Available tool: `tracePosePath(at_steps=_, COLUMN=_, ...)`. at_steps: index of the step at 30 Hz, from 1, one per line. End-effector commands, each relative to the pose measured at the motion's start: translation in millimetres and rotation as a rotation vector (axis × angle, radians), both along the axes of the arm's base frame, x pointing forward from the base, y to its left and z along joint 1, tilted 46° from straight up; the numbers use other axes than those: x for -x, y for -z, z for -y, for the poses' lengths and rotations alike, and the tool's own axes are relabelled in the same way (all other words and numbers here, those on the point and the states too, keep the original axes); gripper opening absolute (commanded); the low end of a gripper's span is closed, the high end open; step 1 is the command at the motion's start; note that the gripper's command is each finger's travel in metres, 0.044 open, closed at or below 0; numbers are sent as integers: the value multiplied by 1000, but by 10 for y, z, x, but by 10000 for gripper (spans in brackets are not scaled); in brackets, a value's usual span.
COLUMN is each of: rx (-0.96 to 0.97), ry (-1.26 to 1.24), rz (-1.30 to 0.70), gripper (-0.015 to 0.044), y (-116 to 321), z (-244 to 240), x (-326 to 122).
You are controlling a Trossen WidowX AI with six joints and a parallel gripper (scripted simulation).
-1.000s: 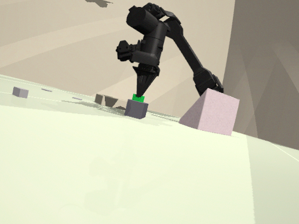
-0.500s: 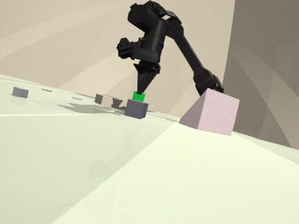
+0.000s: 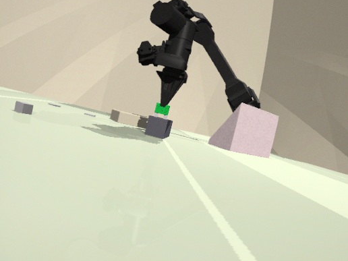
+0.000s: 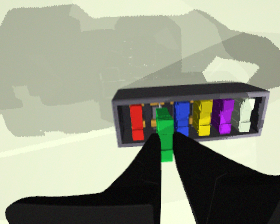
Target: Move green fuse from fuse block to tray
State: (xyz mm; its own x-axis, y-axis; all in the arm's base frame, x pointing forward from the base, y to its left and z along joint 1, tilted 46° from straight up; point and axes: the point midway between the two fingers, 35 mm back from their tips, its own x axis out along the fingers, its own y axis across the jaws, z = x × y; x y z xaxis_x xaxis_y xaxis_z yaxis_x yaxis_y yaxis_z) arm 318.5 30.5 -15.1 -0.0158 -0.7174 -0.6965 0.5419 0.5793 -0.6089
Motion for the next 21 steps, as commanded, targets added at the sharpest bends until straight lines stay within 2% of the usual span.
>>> tracePosePath(at_steps=1, rx=-4, ry=5, rz=2, gripper=0, y=-13, z=-17, x=3)
tracePosePath(at_steps=21, rx=-4, ry=5, rz=1, gripper=0, y=-160, z=-169, x=0)
